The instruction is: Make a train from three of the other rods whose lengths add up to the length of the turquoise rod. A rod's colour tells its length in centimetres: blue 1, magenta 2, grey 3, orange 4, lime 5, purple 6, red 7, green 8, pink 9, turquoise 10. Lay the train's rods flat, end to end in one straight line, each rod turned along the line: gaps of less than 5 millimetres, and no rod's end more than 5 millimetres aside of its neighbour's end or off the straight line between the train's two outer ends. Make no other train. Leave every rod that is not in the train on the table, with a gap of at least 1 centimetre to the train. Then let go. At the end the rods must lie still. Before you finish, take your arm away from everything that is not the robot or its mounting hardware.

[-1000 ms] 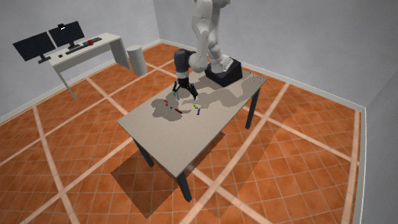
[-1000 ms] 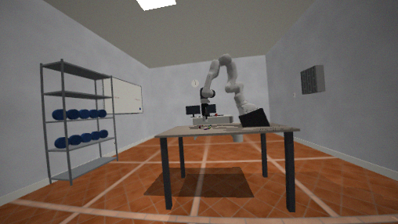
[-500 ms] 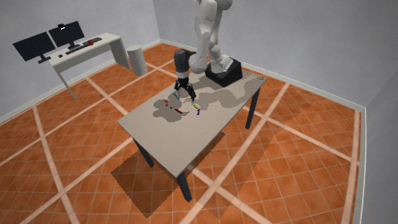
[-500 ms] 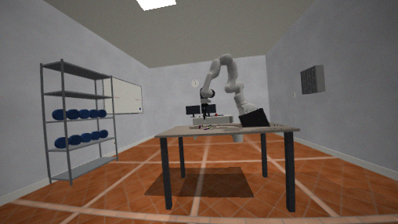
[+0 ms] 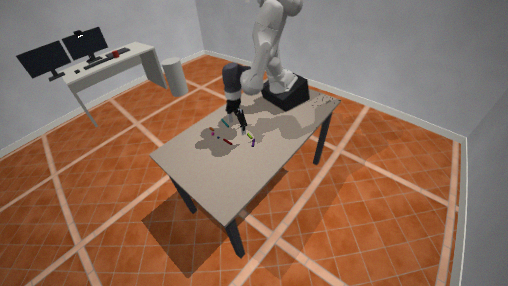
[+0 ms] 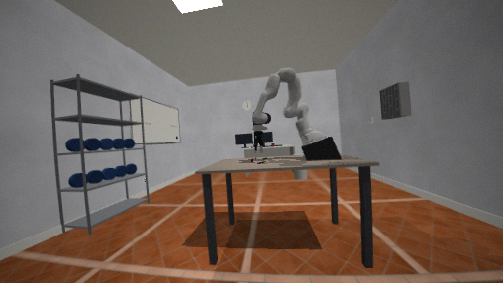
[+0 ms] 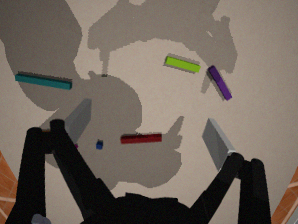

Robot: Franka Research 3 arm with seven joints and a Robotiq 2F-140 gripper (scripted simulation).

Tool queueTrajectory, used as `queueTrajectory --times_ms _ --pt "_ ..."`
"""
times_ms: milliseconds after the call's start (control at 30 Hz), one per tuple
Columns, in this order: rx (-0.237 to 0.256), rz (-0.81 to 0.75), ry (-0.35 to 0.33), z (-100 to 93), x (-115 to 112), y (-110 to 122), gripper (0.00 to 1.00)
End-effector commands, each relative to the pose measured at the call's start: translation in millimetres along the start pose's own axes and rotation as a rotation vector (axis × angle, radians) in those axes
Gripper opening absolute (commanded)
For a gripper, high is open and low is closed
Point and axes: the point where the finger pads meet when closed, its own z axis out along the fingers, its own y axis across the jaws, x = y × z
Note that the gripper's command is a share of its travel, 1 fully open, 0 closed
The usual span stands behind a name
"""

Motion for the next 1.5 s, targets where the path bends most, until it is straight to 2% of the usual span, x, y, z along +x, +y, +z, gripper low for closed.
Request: queueTrajectory --times_ms 0,700,1467 --pt "0.007 0.166 0.019 1.0 3.0 1.7 1.0" --pt "0.012 0.521 0.018 1.9 4.1 0.9 1.0" --pt "0.012 0.531 0.018 1.9 4.1 0.8 1.0"
